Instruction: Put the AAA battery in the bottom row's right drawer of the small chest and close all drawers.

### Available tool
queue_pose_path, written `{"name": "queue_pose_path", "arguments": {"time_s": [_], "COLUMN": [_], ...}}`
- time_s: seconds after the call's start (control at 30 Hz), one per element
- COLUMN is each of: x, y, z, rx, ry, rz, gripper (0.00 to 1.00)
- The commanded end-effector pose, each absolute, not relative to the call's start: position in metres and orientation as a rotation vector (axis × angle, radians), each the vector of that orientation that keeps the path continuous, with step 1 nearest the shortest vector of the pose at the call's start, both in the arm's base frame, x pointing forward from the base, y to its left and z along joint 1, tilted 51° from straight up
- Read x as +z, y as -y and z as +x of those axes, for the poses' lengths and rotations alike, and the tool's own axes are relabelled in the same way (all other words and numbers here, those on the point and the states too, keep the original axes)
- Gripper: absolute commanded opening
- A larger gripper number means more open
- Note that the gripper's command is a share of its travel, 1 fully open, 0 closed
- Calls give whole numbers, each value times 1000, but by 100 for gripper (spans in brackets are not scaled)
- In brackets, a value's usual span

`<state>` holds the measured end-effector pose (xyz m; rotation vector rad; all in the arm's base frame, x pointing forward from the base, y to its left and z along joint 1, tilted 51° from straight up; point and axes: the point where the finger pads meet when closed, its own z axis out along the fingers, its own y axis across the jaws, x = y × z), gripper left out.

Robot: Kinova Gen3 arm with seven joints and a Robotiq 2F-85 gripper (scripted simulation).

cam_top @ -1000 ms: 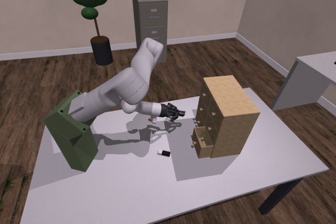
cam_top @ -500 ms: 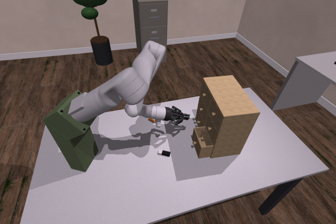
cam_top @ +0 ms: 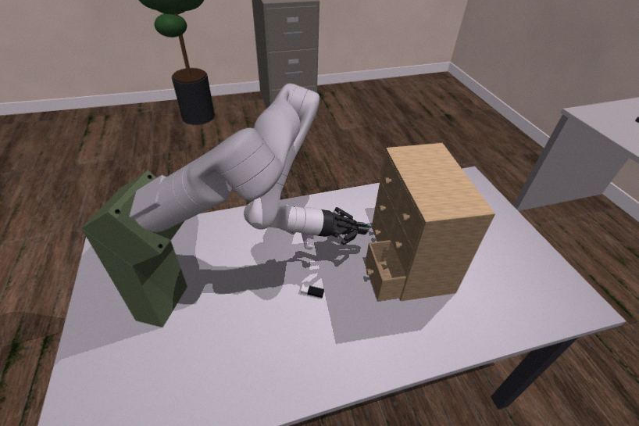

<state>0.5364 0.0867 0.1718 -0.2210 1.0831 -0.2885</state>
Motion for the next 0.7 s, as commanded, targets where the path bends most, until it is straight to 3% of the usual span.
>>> {"name": "queue_pose_path", "arguments": {"time_s": [0.0,0.67], "x": [177,202], "y": [-79,-51], "z": [538,548], "rx": [-298,-298], "ry": [-1082,-1082], "rz": [-218,-219], "gripper": [5,5]}}
